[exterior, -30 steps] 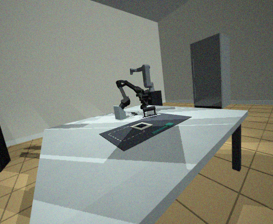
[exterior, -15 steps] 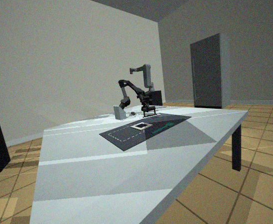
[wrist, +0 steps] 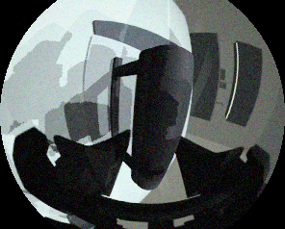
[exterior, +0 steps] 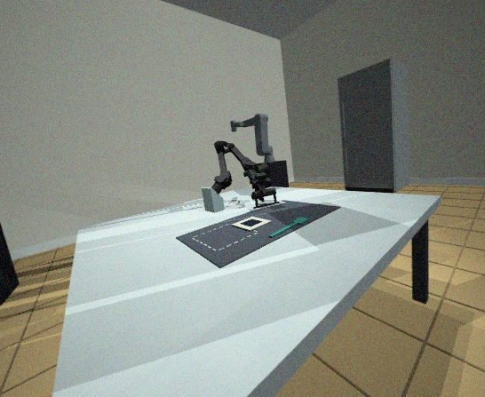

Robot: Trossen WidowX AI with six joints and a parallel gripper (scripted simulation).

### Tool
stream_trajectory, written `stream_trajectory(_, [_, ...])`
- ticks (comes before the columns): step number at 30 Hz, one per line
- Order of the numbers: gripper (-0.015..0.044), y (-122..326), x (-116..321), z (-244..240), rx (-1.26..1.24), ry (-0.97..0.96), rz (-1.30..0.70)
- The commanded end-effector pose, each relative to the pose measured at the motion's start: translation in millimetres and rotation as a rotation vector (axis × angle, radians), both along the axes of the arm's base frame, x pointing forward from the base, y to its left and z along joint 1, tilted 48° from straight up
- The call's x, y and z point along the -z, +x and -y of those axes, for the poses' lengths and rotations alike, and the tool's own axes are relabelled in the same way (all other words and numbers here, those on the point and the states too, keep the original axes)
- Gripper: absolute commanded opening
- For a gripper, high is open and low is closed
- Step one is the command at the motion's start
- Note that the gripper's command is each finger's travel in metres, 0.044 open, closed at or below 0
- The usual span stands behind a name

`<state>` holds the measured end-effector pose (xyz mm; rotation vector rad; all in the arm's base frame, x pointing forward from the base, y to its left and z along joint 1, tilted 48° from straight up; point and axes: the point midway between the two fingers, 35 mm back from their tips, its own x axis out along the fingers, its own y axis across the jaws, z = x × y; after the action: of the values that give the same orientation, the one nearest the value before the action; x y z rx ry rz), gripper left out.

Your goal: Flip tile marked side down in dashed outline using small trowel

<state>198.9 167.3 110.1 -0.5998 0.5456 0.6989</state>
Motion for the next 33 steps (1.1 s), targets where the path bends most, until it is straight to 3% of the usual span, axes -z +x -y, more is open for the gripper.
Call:
stream_trajectory(1, [0.0195,0,3,-1,-0.006,-0.005,-0.003])
stream_trajectory(2, [0.0169,0,3,-1,-0.006,-0.005,-0.003])
stream_trajectory(25, [0.0000,0,3,0,-0.006,-0.004,-0.004])
stream_trajectory(33, [0.0000,7,-15,21,0.007,0.001,-0.016])
